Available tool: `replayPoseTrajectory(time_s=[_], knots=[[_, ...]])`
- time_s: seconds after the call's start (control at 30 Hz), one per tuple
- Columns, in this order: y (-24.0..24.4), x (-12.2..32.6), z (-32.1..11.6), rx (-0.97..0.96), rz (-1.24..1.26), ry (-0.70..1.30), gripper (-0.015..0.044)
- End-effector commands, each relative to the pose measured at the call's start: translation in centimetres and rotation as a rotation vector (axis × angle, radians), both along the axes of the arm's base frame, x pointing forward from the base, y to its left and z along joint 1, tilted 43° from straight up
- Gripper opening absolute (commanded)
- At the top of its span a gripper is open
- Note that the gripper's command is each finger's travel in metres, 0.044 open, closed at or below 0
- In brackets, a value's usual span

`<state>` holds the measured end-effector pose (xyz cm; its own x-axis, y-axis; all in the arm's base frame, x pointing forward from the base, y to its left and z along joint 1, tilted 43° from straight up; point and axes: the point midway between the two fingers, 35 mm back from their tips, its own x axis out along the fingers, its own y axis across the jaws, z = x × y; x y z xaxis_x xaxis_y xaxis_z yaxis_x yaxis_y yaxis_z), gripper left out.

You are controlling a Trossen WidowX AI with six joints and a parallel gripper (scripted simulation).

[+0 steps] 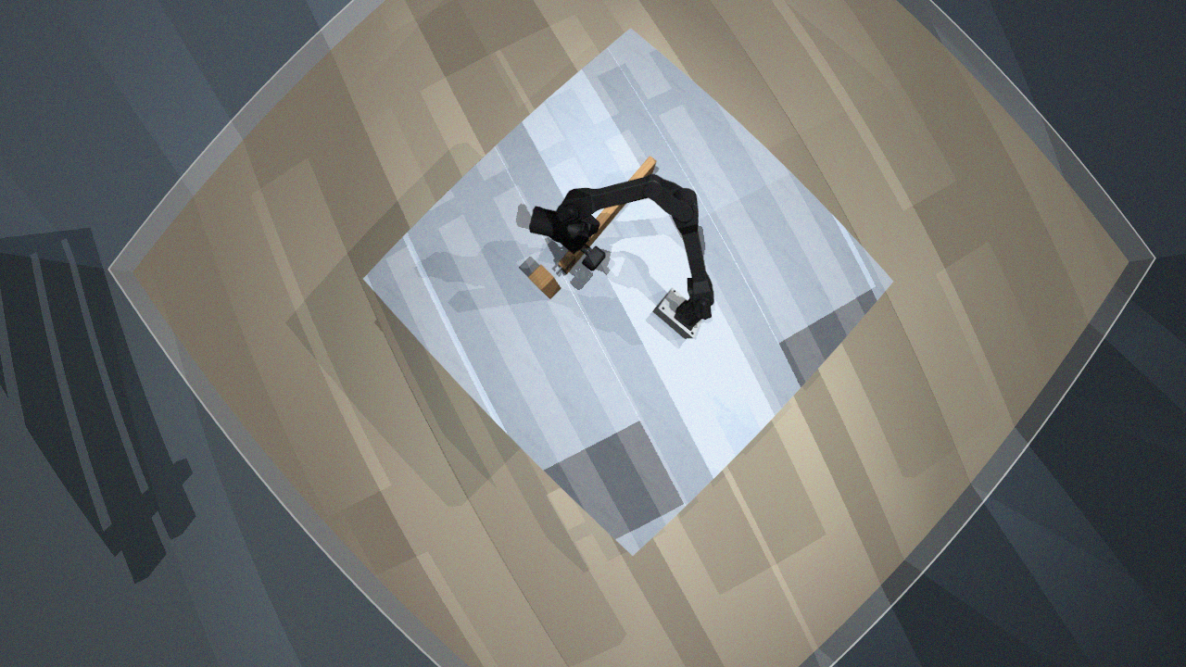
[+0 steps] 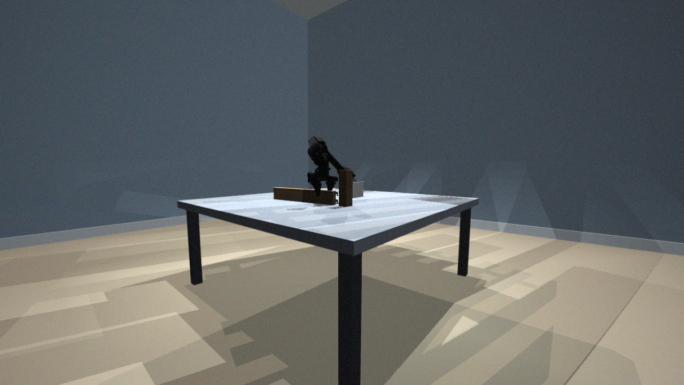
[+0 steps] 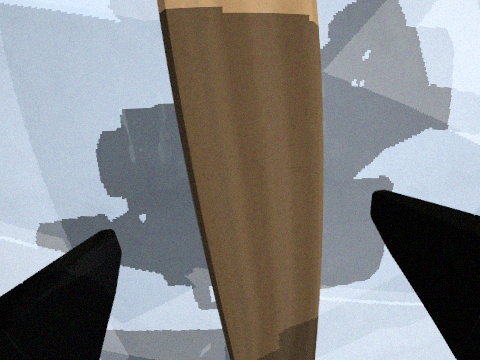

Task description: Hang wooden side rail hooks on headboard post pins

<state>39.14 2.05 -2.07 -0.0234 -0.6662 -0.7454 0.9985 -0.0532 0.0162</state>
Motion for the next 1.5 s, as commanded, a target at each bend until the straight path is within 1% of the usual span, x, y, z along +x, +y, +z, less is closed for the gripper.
replayPoseTrajectory(time_s=[0.0,0.4,0.8,0.97,1.07,1.1,1.47], knots=[[-0.5,-0.1,-0.5,-0.006,0.003,0.005,0.0440],[-1.6,-0.3,-1.6,-0.007,0.003,0.005,0.0440],[-1.6,-0.3,-1.6,-0.007,0.003,0.005,0.0125],[-1.6,-0.3,-1.6,-0.007,0.003,0.005,0.0092],[-1.6,-0.3,-1.6,-0.007,0.003,0.005,0.0013],[-1.6,-0.3,-1.6,-0.007,0.003,0.005,0.0000],[-1.5,-0.8,-1.6,-0.009,-0.033,-0.027,0.0000]])
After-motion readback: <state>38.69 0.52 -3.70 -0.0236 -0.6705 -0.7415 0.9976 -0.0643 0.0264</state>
